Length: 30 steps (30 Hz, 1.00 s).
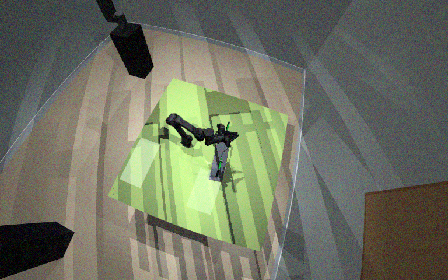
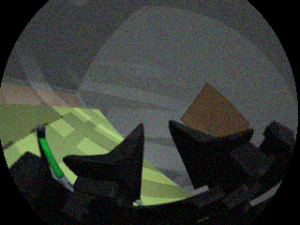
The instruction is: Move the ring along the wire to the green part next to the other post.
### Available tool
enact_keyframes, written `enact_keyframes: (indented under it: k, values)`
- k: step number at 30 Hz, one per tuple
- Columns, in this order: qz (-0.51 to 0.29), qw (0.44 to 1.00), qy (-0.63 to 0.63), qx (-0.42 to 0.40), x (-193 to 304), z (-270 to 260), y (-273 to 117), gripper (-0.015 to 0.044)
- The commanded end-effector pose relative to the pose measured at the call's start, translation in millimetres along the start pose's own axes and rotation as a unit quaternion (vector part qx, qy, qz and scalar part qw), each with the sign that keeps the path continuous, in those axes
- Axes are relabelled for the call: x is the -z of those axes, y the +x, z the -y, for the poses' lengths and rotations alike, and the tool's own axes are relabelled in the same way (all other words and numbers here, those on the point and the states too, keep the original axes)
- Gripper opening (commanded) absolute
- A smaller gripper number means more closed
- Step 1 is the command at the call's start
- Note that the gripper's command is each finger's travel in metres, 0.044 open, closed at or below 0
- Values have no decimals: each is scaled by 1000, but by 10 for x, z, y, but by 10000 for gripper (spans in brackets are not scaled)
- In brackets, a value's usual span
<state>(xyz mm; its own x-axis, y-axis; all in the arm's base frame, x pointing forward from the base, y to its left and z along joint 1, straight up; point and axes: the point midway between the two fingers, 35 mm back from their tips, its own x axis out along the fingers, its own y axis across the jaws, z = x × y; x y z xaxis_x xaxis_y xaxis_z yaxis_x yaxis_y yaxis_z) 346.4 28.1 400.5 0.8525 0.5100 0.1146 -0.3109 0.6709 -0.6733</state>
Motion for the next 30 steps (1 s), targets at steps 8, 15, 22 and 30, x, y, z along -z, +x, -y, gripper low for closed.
enact_keyframes:
  k: [8,15,22,30]
  values:
    - [-128,984,6,120,912,745,-572,160]
    - [-191,964,1,183,1361,1140,-1093,160]
    - [-212,956,12,204,1688,1241,-1384,160]
    - [-197,958,97,183,2340,817,-1689,160]
